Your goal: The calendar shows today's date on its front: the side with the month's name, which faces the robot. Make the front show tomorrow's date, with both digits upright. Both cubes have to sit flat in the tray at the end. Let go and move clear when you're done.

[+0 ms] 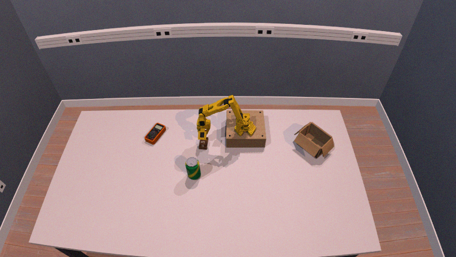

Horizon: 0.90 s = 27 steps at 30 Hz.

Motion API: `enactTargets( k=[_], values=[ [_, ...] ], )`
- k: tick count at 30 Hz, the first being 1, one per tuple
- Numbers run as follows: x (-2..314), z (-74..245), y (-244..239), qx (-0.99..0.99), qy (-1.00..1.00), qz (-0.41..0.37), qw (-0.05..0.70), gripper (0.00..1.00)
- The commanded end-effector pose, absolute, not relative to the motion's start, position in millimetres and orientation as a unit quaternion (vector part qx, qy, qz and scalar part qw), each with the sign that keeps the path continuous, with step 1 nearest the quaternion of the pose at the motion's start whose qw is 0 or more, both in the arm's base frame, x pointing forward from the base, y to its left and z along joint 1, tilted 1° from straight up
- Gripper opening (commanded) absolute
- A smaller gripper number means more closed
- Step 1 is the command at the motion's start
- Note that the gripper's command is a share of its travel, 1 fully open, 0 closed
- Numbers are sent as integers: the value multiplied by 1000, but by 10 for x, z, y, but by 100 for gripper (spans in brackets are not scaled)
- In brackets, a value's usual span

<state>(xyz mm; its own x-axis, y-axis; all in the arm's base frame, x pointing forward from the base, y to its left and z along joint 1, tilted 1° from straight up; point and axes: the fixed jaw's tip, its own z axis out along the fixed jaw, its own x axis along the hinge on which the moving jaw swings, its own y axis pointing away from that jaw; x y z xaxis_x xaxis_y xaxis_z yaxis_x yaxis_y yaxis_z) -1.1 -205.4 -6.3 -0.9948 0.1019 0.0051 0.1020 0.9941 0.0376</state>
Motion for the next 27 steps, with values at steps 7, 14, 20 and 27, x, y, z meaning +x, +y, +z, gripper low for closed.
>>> enactTargets(
  k=[7,14,20,27],
  values=[
    [-27,5,-2084,-57,-998,-8,0,0],
    [-27,26,-2085,-57,-998,-8,0,0],
    [-27,45,-2085,-57,-998,-8,0,0],
    [-27,51,-2085,-57,-998,-8,0,0]
  ],
)
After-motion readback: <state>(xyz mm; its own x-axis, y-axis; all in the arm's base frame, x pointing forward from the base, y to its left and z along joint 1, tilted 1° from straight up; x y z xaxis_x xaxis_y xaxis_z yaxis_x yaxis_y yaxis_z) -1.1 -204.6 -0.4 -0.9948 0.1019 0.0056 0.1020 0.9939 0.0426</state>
